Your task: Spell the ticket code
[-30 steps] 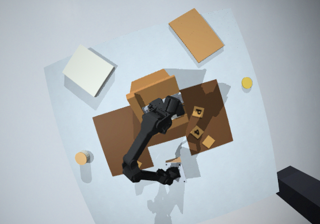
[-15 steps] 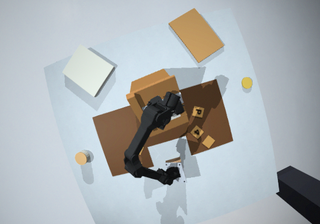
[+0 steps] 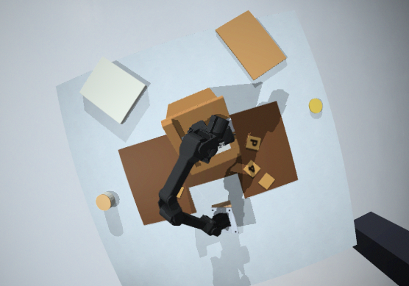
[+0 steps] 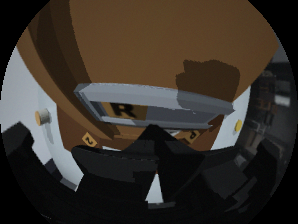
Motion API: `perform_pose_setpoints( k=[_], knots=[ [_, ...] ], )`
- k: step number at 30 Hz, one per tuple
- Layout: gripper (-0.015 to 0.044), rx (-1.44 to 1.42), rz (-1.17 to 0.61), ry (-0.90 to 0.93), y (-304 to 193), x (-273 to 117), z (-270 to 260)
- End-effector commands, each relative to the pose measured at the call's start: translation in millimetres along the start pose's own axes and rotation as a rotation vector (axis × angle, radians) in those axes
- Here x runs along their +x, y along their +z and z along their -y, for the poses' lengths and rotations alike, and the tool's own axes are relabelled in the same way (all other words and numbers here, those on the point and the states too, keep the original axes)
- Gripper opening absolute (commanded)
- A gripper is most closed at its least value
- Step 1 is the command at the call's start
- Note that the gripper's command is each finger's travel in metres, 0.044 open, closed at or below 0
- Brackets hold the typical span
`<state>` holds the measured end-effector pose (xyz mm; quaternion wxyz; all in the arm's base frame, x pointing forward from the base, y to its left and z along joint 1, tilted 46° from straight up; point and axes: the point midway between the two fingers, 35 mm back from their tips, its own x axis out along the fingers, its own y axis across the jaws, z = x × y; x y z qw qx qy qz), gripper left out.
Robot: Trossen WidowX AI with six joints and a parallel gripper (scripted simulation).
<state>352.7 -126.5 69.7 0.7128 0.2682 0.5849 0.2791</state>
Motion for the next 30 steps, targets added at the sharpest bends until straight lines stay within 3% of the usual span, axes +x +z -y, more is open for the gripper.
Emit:
perform_pose_setpoints(
  k=[1,30],
  knots=[
    [0.0,-0.001,0.008,-0.002,4,0,1],
    [0.0,-0.001,0.009,-0.002,14,9,0]
  ],
)
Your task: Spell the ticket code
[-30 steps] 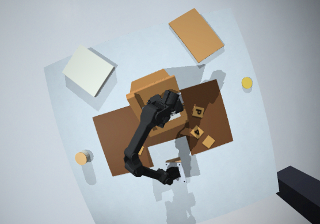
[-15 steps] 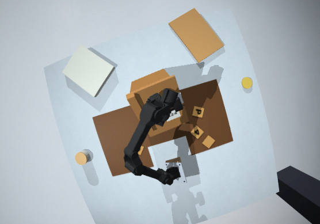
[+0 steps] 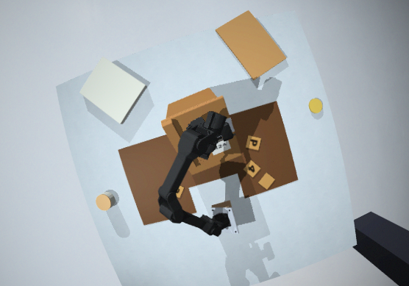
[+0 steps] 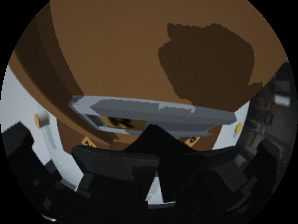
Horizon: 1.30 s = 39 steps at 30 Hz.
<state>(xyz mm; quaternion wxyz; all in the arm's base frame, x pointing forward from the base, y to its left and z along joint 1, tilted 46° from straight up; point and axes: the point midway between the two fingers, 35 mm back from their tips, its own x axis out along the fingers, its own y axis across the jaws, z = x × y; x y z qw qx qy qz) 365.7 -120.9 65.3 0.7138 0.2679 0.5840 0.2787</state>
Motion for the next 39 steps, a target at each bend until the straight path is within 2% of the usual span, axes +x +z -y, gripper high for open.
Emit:
perform_pose_setpoints(
  k=[1,39],
  knots=[
    [0.0,-0.001,0.006,-0.001,3,1,0],
    [0.0,0.0,0.006,0.0,2,2,-11]
  ],
)
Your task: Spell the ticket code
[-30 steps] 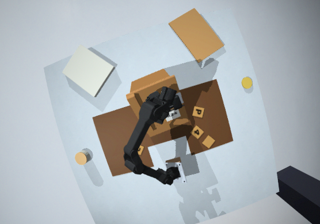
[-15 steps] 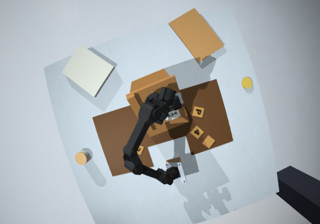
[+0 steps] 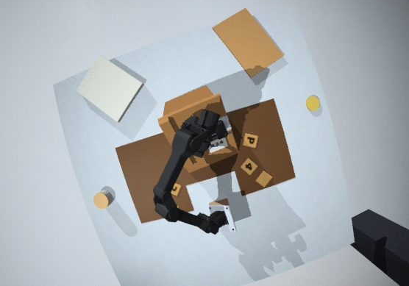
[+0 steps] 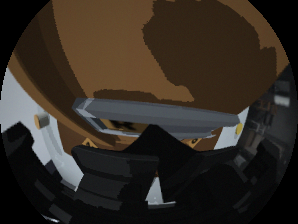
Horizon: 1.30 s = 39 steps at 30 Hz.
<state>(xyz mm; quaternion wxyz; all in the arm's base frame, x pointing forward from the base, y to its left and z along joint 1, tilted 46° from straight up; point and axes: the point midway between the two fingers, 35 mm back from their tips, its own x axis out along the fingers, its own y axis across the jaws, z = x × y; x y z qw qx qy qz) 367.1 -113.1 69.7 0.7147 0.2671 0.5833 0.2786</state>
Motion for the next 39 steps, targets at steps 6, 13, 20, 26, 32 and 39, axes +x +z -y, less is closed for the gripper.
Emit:
perform_pose_setpoints(
  k=[6,13,20,26,32,39],
  knots=[
    [0.0,0.002,0.004,0.001,1,-1,-4],
    [0.0,0.002,0.004,0.001,1,-1,-7],
    [0.0,0.002,0.004,0.001,1,-1,-9],
    [0.0,0.002,0.004,0.001,-3,-5,-5],
    [0.0,0.002,0.003,0.001,-8,-11,-5],
    [0.0,0.003,0.003,0.0,-12,-16,-5]
  ],
)
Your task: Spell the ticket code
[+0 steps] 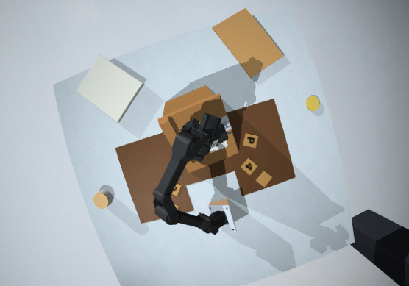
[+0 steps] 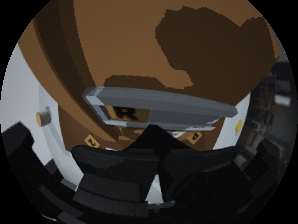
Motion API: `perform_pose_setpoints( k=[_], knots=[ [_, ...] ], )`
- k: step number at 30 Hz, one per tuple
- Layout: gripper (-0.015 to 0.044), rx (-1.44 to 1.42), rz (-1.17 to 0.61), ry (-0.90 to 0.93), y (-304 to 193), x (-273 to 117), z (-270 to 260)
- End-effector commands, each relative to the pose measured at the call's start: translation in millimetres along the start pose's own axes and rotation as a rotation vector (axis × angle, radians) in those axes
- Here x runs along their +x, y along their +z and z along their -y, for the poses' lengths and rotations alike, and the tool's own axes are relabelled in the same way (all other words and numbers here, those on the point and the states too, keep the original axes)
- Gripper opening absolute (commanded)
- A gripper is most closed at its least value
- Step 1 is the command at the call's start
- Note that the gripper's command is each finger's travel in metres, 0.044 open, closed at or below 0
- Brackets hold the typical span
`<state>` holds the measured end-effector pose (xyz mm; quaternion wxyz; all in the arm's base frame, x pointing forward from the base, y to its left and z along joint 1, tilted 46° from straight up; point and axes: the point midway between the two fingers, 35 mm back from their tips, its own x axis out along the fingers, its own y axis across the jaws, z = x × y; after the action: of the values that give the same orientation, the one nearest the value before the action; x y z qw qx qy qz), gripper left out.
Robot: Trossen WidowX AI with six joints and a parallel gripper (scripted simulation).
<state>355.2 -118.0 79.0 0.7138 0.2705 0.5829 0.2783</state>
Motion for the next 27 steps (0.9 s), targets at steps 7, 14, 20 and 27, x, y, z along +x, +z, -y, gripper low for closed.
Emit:
perform_pose_setpoints(
  k=[7,14,20,27],
  knots=[
    [0.0,-0.003,0.001,-0.004,-8,-11,0],
    [0.0026,-0.007,0.005,-0.001,-8,-11,0],
    [0.0184,-0.374,0.167,-0.042,-34,-51,-3],
    [0.0368,-0.941,0.378,-0.257,-83,-97,-14]
  ],
)
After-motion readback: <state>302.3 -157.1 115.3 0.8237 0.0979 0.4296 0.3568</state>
